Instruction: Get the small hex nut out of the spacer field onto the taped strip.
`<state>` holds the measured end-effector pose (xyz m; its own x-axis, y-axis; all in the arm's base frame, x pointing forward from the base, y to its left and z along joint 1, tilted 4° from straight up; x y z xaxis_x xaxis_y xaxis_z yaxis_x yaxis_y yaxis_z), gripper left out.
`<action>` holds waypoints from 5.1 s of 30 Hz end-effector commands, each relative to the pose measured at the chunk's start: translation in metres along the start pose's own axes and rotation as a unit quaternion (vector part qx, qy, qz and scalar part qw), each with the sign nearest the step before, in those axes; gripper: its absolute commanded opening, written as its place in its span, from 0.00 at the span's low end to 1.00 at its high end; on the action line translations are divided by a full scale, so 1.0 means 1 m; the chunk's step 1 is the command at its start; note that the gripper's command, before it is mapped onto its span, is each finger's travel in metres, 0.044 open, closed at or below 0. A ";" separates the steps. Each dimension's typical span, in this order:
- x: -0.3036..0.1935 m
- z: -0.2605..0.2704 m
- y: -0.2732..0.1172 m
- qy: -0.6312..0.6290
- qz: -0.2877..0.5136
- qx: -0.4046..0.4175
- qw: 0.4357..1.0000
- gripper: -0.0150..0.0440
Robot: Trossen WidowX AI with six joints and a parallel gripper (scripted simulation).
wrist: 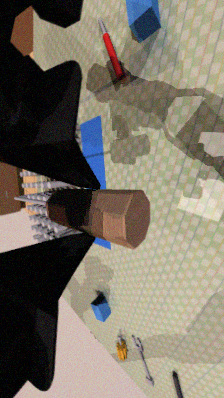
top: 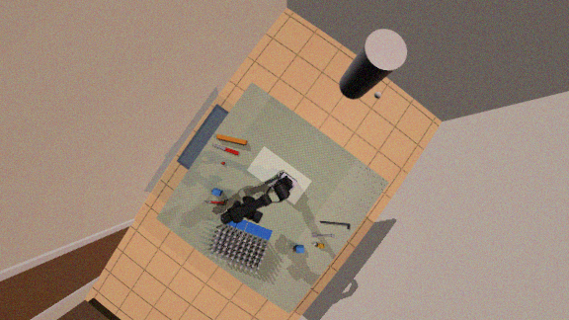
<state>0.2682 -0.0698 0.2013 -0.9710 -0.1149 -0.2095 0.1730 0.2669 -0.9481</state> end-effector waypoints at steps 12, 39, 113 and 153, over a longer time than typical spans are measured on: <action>0.013 0.032 0.089 0.003 -0.001 -0.004 1.000 0.25; 0.024 0.040 0.139 0.003 0.000 -0.003 1.000 0.25; -0.029 0.031 0.154 0.003 0.003 -0.004 1.000 0.25; -0.054 0.026 0.161 0.002 0.004 -0.004 1.000 0.25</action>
<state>0.3491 -0.0457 0.0511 -0.9714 -0.1121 -0.2094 0.1714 0.2790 -0.9449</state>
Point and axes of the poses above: the point midway between the two fingers, 35 mm back from their tips, its own y axis out along the fingers, its own z axis across the jaws, x = y × z, the point moved 7 cm from there along -y, back along the fingers, and after that the axes turned 11 degrees about y, right-handed, at the moved point
